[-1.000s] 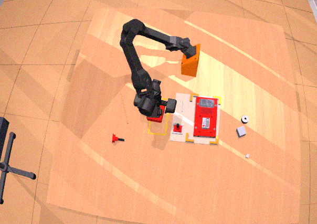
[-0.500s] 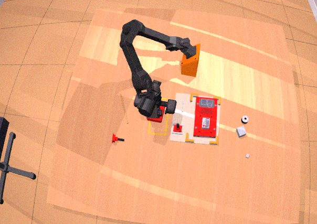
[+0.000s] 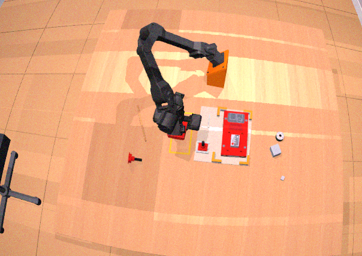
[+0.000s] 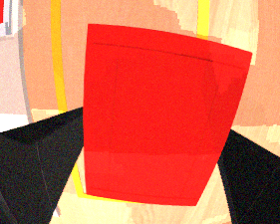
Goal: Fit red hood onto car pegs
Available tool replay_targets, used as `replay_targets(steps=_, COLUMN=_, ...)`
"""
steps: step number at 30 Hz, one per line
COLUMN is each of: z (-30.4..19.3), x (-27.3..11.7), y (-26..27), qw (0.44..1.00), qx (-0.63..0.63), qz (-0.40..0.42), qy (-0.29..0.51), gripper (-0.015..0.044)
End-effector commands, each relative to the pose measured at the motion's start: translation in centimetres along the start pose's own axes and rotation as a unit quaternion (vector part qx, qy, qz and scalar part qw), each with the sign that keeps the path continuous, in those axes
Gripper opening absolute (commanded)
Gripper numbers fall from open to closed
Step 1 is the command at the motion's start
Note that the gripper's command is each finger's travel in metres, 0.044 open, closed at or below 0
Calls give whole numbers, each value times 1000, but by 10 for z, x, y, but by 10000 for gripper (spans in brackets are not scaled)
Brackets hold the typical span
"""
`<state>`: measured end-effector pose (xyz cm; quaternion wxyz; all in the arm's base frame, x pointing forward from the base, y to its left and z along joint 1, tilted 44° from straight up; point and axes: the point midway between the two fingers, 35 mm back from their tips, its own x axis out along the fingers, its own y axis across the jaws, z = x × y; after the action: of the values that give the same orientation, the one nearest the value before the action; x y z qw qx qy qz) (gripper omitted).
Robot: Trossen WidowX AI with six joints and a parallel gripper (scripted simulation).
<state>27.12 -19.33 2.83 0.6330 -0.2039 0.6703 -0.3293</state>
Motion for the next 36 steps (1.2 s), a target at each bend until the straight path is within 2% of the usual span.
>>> replay_targets(steps=1, z=0, x=0, y=0, qw=1000, qx=1, qz=0, qy=0, gripper=295)
replay_targets(steps=4, z=0, x=0, y=0, qw=1000, qx=1, qz=0, qy=0, gripper=275)
replay_targets(steps=14, z=0, x=-17, y=0, qw=1000, qx=0, qz=0, qy=0, gripper=12)
replay_targets(steps=15, z=0, x=-20, y=0, qw=1000, qx=0, qz=1, qy=0, gripper=0)
replay_targets(steps=36, z=0, x=-96, y=0, qw=1000, qx=0, qz=3, qy=0, gripper=0)
